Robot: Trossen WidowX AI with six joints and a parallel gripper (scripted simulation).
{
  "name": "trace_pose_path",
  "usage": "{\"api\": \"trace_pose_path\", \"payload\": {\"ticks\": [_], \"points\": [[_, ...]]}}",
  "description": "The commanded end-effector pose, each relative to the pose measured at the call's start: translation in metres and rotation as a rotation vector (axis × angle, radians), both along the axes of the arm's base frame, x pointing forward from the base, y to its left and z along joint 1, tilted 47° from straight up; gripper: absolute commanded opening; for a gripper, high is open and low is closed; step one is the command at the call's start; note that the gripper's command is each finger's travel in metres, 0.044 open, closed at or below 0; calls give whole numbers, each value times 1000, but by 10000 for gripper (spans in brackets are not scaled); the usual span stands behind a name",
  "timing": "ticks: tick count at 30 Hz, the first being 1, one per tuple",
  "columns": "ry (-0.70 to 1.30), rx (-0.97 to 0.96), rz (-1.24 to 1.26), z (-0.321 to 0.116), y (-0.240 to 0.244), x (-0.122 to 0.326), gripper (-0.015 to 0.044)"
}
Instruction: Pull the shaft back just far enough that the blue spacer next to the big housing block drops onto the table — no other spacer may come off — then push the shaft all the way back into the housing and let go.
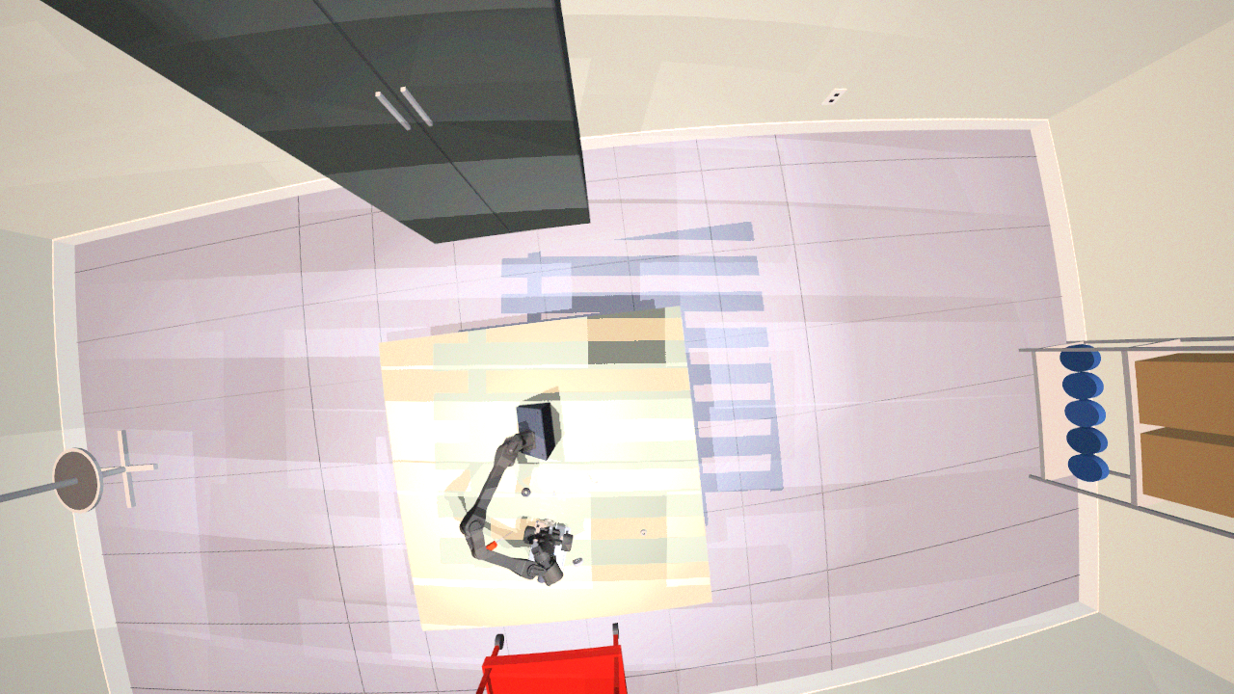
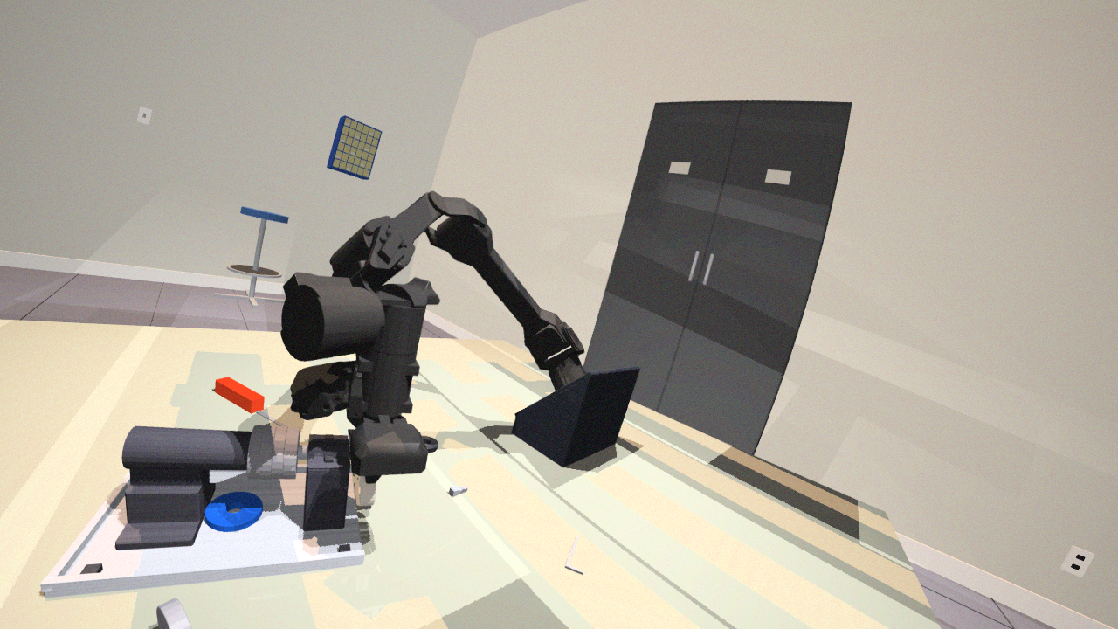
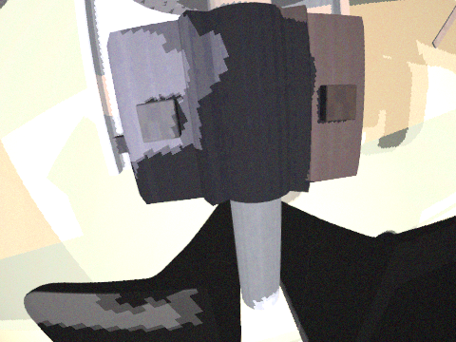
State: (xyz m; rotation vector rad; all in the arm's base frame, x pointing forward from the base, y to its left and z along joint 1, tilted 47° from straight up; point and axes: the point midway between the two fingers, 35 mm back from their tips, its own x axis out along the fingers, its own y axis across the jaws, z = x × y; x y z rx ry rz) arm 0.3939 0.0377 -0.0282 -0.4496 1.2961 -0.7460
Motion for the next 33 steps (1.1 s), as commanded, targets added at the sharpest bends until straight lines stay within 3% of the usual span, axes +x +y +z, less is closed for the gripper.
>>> {"api": "trace_pose_path", "payload": {"ticks": [1, 33], "points": [[-8, -3, 4, 2, 0, 4, 0], [-8, -3, 4, 3, -1, 8, 0]]}}
